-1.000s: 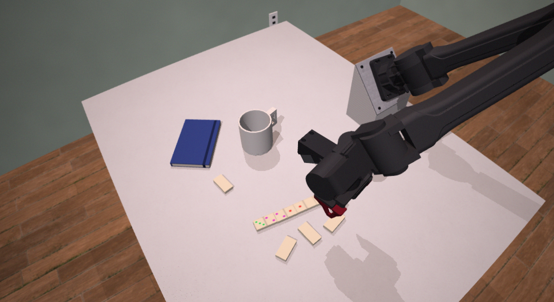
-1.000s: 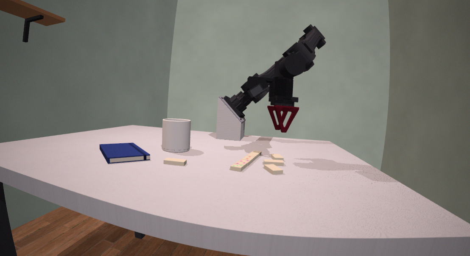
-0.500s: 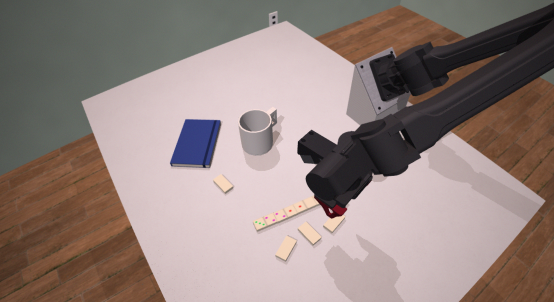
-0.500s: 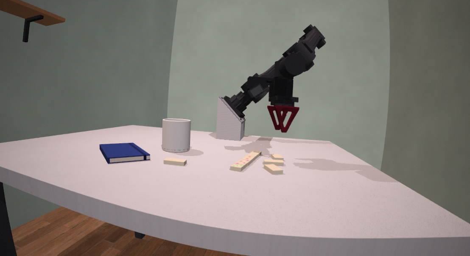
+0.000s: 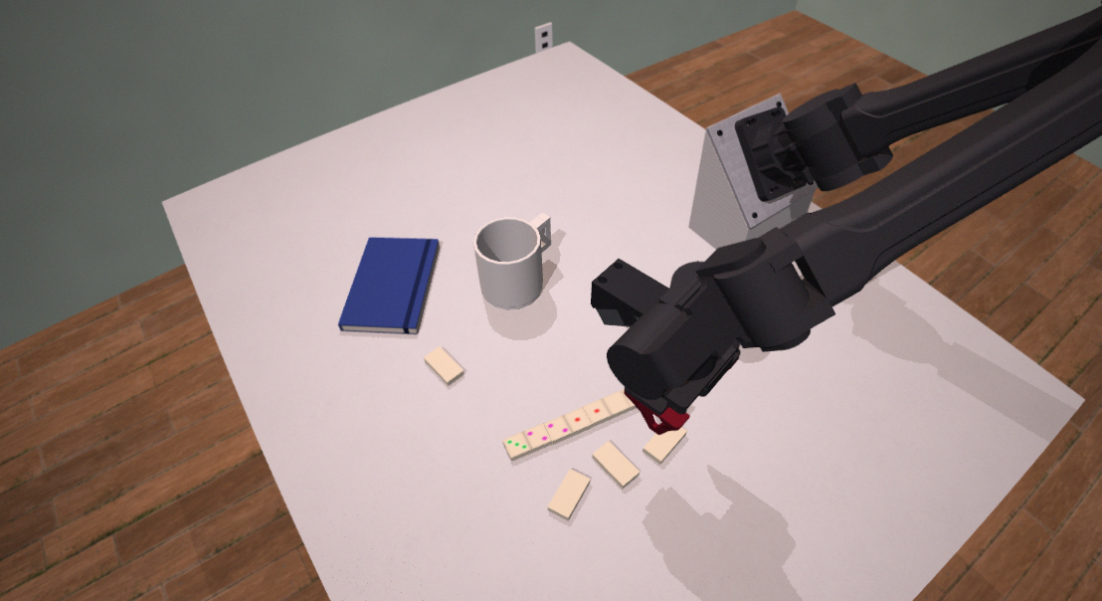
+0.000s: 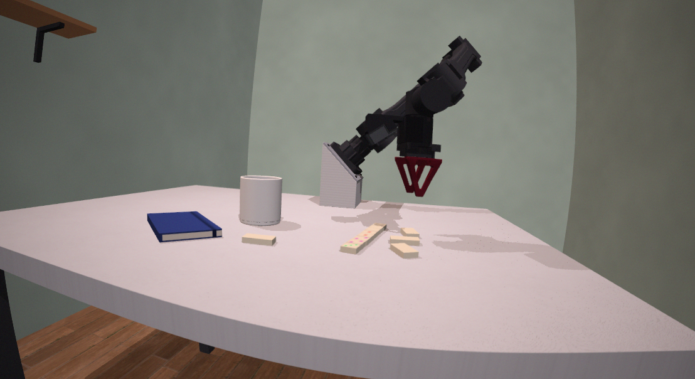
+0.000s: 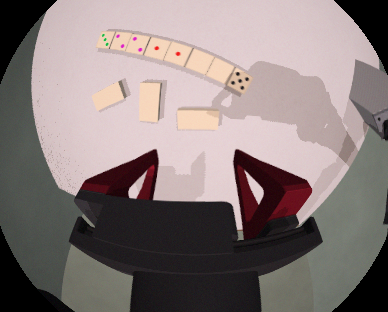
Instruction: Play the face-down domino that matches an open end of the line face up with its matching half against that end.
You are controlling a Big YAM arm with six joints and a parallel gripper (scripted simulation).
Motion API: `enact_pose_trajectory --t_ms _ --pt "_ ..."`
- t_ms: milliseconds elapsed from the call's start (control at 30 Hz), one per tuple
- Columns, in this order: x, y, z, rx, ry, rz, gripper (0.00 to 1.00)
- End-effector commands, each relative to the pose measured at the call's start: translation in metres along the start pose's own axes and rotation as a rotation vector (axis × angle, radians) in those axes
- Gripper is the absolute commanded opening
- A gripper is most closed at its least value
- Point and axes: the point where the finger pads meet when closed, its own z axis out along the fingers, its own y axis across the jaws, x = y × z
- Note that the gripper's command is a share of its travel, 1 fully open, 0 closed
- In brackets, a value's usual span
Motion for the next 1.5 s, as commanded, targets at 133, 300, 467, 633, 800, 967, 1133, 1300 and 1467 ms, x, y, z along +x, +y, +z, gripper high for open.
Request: enact_pose_trajectory --t_ms 133,300,467,633,800,967,1133,1300,1467 --pt "0.000 0.002 0.007 -0.003 0.000 -0.003 0.71" --pt "0.000 0.001 0.029 0.005 0.002 -0.006 0.71" --pt "-0.001 0.000 0.042 0.010 0.003 -0.008 0.71" --pt "-0.001 0.000 0.042 0.010 0.003 -0.008 0.71" --pt "-0.001 -0.001 0.052 0.009 0.003 -0.006 0.71" --pt "-0.002 0.002 0.062 -0.003 -0.002 0.008 0.71" --pt "-0.002 0.002 0.062 -0.003 -0.002 0.008 0.71" --pt "-0.001 0.001 0.059 -0.002 0.001 -0.001 0.71" --pt "-0.002 0.001 0.062 0.000 -0.002 0.013 0.71"
